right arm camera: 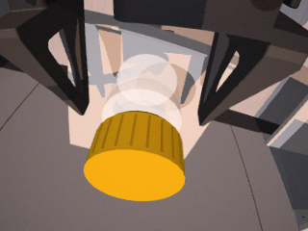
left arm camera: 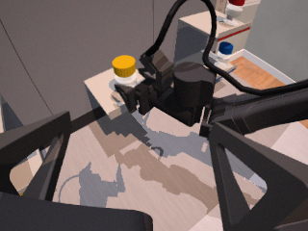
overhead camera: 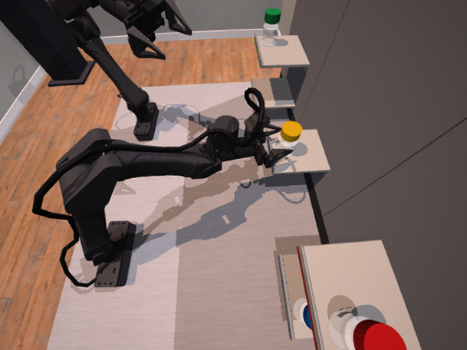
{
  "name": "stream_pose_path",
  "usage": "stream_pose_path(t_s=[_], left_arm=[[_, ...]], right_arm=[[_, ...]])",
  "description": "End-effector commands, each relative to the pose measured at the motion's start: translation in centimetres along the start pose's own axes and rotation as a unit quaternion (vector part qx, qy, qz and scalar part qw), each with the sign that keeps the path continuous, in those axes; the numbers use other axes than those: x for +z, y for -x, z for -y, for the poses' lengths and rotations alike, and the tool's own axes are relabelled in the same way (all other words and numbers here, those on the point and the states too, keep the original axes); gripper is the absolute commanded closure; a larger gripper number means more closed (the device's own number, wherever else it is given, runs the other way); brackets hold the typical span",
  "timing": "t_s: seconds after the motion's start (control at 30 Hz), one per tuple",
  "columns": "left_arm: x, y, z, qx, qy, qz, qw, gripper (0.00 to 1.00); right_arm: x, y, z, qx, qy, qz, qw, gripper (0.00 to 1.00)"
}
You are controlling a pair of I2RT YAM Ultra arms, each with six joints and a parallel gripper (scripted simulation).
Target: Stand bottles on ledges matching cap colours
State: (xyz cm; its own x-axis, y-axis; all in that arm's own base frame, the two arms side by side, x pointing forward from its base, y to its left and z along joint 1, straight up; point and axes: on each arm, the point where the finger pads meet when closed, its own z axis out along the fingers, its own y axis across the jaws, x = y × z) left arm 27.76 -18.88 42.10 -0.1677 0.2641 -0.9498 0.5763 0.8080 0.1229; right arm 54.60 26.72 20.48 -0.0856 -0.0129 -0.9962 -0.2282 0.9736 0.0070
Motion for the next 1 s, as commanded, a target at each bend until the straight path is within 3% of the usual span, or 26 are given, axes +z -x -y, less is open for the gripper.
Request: stream_pose_path(t_s=[0.0, 0.63, 0.97], left_arm=[[-0.7, -0.1, -0.4, -0.003, 0.005, 0.002, 1.0, 0.0], [-0.7, -0.1, -0.4, -0.003, 0.005, 0.002, 1.0, 0.0], [-0.7, -0.1, -0.4, -0.003, 0.005, 0.002, 1.0, 0.0]], right_arm=[[-0.3, 2.2, 0.3, 0.007, 0.003, 0.03, 1.0, 0.12], [-3.5, 2.2, -0.4, 0.016, 0.003, 0.032, 0.999, 0.12], [-11.7, 1.8, -0.3, 0.013, 0.002, 0.029, 0.999, 0.12]])
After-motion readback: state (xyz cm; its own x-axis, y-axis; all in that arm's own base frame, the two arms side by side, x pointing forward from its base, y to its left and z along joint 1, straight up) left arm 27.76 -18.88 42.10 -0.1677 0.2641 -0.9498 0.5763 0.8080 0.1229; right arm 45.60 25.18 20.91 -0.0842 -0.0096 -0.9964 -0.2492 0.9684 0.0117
